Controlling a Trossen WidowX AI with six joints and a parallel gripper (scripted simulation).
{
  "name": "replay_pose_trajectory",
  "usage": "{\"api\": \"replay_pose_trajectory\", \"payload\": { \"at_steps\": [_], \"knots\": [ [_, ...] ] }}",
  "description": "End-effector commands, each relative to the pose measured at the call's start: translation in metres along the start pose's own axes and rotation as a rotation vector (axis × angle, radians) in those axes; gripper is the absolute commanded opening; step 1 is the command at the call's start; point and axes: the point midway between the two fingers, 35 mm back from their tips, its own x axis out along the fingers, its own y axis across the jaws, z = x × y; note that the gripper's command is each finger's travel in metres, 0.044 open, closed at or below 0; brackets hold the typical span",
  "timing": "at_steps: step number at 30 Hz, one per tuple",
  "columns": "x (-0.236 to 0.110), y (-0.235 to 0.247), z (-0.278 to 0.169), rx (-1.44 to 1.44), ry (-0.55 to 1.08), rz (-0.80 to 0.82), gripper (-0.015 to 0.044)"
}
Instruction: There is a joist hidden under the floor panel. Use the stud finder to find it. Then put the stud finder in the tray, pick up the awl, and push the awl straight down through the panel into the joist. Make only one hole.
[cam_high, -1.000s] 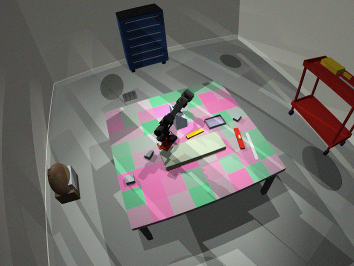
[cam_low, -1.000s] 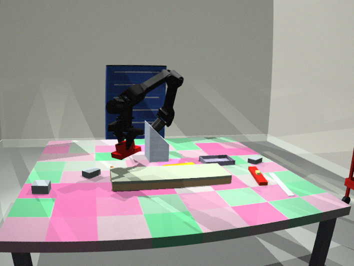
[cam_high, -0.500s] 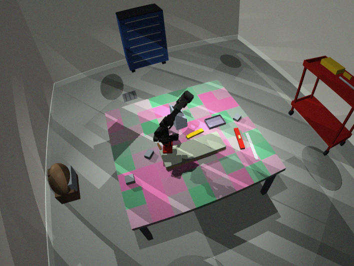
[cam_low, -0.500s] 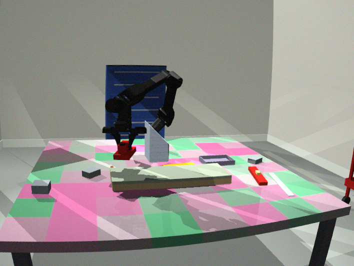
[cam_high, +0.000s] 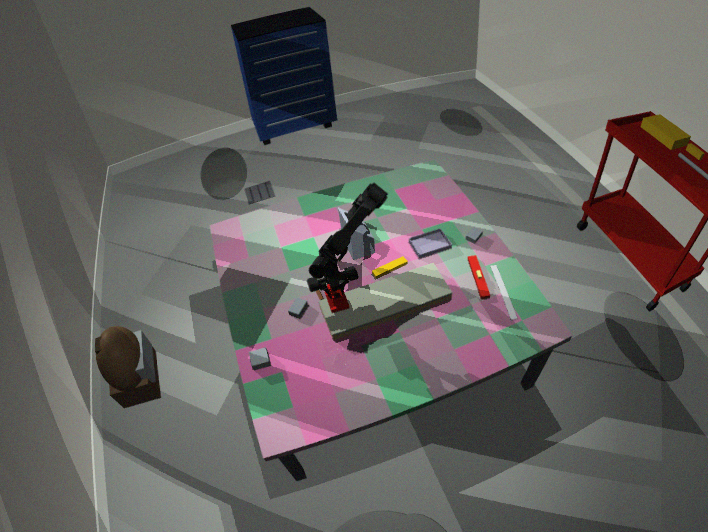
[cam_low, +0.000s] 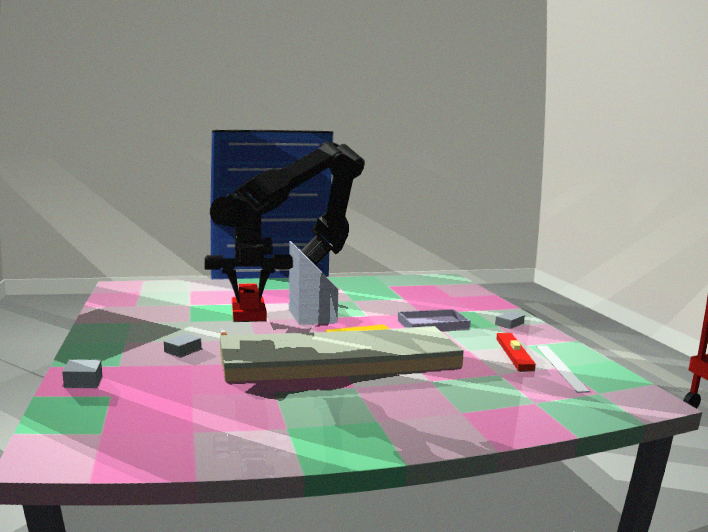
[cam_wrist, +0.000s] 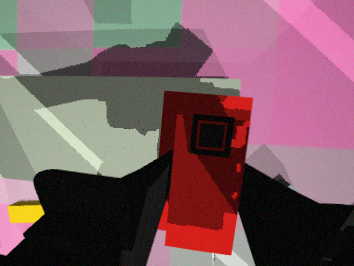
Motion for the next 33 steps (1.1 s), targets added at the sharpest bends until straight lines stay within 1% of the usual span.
{"api": "replay_pose_trajectory", "payload": {
  "at_steps": [1, 19, 33],
  "knots": [
    [0.01, -0.001, -0.001, -0.02, -0.003, 0.008, 0.0],
    [0.056, 0.0, -0.013, -0.048, 0.004, 0.019, 0.0],
    [0.071, 0.0, -0.017, -0.049, 0.004, 0.021, 0.0]
  ]
}}
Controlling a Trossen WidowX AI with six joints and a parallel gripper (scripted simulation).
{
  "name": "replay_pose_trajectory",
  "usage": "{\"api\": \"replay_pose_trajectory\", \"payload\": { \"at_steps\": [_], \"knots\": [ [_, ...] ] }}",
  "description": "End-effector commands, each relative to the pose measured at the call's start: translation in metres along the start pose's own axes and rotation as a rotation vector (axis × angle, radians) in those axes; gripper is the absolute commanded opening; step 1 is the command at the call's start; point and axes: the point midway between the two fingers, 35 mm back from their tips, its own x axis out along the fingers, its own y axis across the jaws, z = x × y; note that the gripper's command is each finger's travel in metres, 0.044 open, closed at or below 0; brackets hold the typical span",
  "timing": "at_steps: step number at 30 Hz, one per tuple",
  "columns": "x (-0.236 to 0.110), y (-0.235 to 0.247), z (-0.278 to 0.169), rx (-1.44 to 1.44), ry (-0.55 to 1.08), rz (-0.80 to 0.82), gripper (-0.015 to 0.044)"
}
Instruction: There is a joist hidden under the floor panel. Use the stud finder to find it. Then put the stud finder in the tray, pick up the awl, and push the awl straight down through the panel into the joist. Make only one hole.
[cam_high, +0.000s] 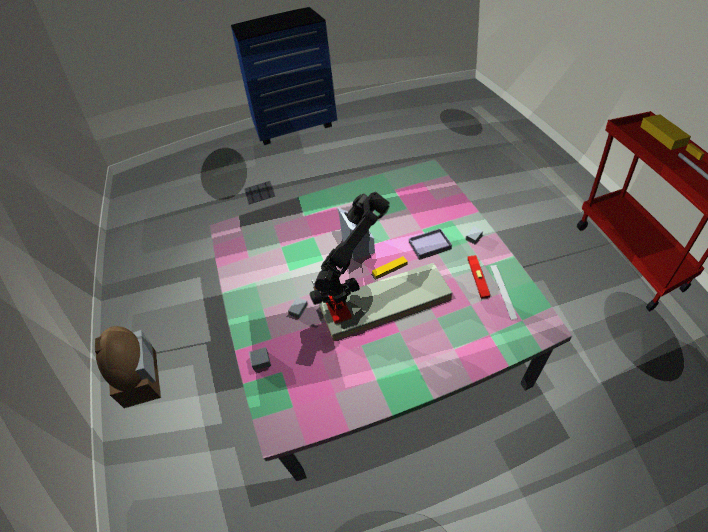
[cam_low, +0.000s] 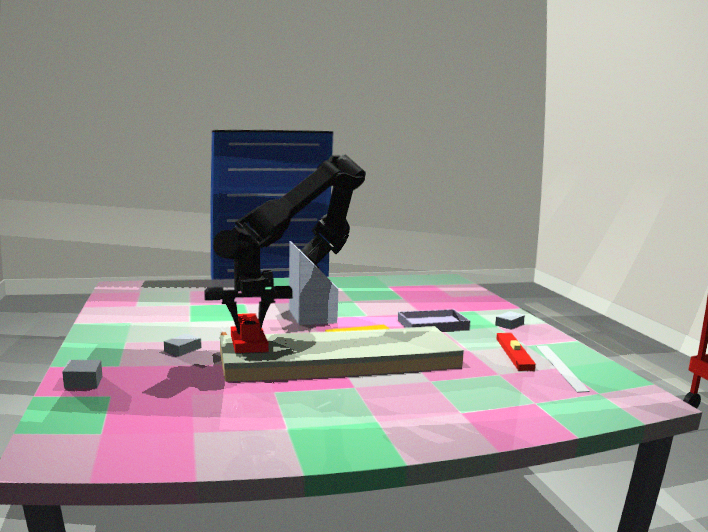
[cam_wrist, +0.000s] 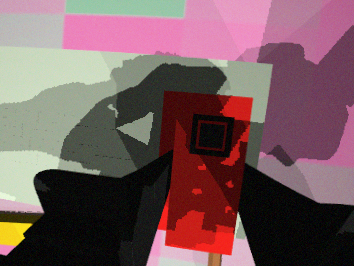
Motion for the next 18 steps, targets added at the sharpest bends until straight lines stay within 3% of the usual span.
{"api": "replay_pose_trajectory", "payload": {
  "at_steps": [1, 18],
  "knots": [
    [0.006, -0.001, -0.003, 0.011, -0.002, 0.005, 0.0],
    [0.007, 0.039, -0.002, 0.012, -0.001, 0.008, 0.0]
  ]
}}
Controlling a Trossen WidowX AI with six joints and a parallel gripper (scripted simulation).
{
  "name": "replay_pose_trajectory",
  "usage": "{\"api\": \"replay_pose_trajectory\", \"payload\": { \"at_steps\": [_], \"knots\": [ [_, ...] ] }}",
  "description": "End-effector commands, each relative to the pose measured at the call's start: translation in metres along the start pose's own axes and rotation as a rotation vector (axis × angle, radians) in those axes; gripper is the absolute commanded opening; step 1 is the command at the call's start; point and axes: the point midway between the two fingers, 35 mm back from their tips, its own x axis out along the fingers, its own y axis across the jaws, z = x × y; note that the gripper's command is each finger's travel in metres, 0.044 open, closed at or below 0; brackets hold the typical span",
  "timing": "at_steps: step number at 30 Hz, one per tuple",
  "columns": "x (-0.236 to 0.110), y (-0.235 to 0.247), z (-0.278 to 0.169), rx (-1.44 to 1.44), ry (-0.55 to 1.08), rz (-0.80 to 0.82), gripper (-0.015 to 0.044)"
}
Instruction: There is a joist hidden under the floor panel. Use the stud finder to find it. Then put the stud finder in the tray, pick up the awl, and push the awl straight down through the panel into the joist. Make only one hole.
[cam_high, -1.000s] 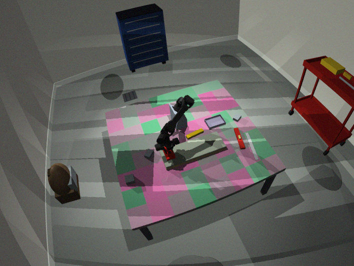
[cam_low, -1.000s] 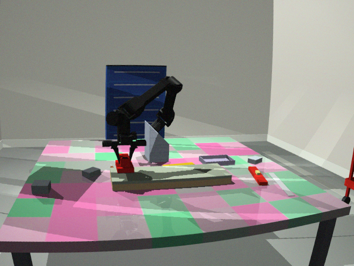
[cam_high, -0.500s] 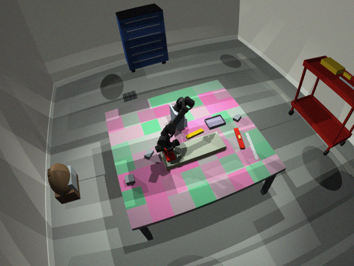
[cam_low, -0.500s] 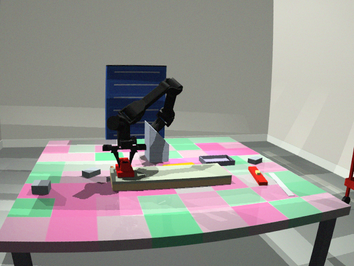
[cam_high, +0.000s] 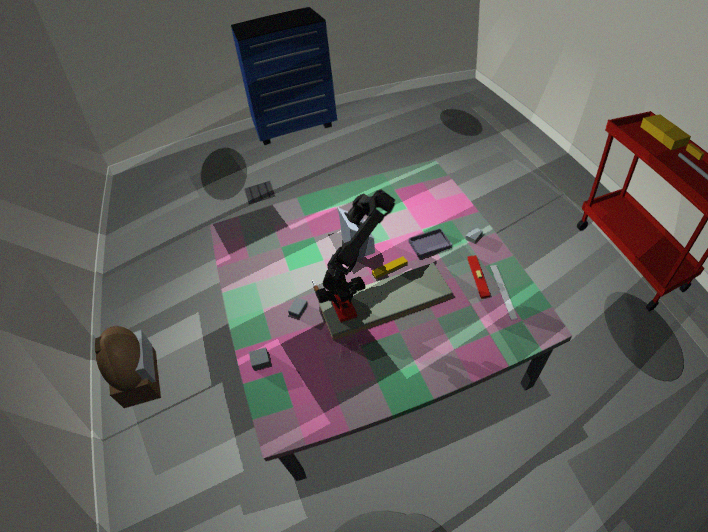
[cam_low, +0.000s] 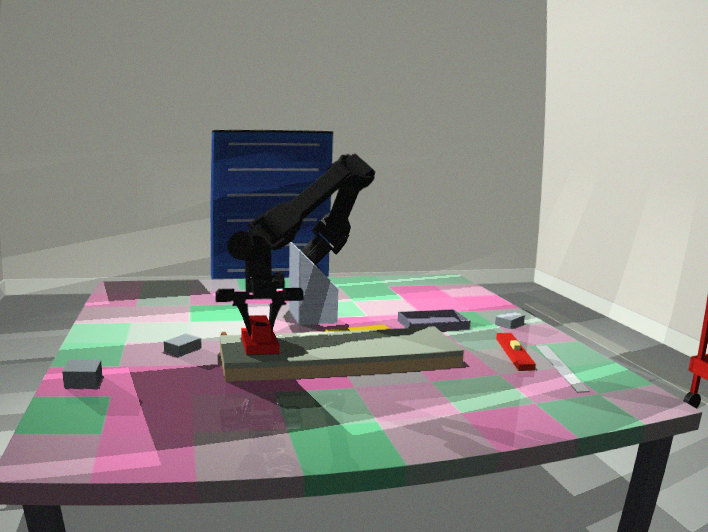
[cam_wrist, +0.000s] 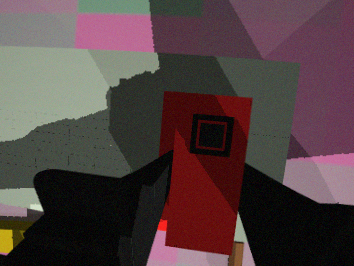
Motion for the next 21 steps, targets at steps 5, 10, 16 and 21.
{"api": "replay_pose_trajectory", "payload": {
  "at_steps": [5, 10, 16, 21],
  "knots": [
    [0.001, 0.032, 0.001, -0.001, 0.003, 0.011, 0.0],
    [0.001, 0.047, 0.001, 0.0, 0.003, 0.012, 0.0],
    [0.002, 0.067, 0.001, 0.0, 0.003, 0.013, 0.0],
    [0.002, 0.083, 0.001, 0.001, 0.004, 0.014, 0.0]
  ]
}}
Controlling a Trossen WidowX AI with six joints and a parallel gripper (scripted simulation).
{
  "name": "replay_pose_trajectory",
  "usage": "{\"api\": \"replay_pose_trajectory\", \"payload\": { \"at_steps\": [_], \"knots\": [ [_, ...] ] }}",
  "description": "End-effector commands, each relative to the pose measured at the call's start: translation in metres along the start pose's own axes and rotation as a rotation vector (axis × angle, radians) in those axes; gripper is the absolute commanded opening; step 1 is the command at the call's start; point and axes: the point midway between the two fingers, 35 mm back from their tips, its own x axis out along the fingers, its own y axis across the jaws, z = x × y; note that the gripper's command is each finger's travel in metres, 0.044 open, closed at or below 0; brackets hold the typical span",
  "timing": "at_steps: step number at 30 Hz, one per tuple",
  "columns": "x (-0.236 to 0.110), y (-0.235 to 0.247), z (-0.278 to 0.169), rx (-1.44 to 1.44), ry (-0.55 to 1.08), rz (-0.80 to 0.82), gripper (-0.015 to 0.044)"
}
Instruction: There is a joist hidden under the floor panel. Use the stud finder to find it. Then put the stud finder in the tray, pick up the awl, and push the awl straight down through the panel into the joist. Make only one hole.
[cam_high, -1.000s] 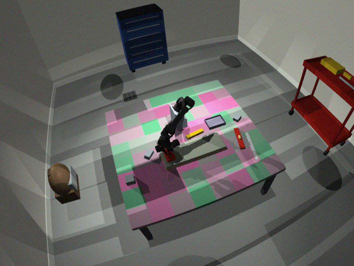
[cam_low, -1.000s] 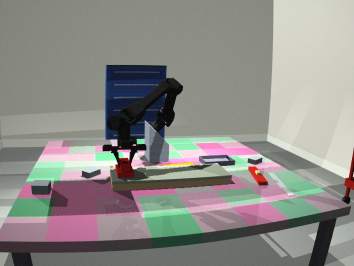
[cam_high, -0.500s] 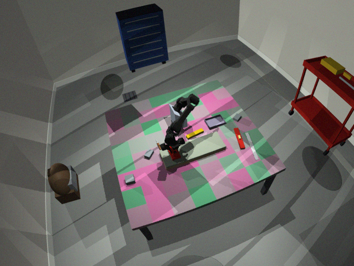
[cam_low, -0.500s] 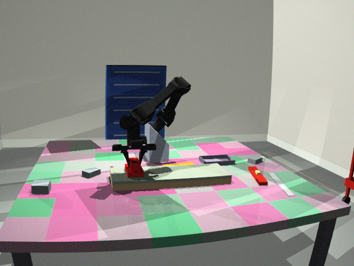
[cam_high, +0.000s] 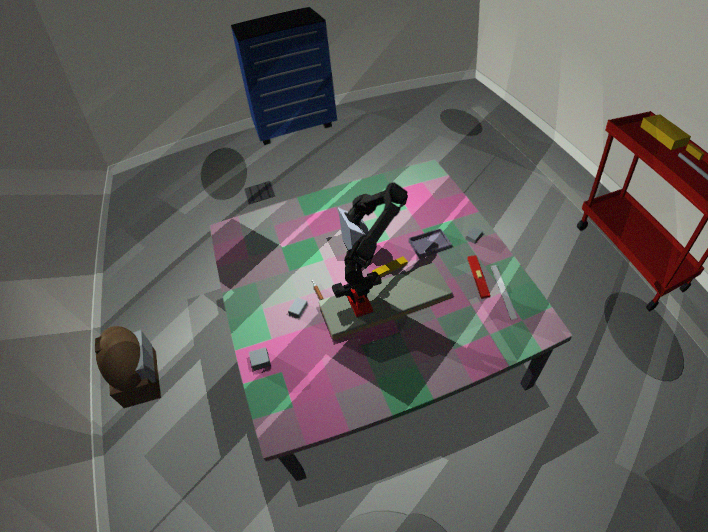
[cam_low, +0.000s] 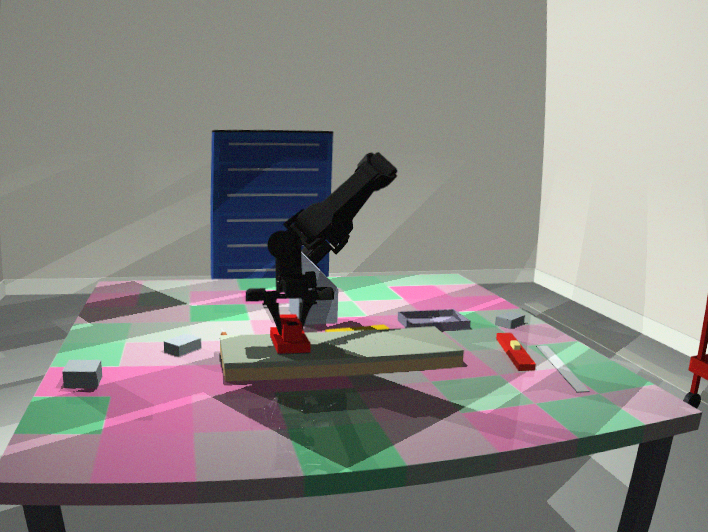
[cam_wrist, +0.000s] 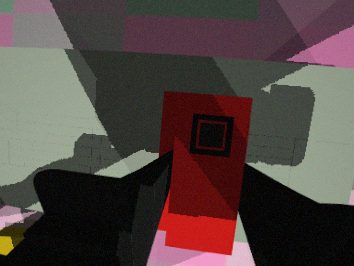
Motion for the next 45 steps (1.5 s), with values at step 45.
{"api": "replay_pose_trajectory", "payload": {
  "at_steps": [45],
  "knots": [
    [0.0, 0.16, 0.0, 0.001, 0.004, 0.018, 0.0]
  ]
}}
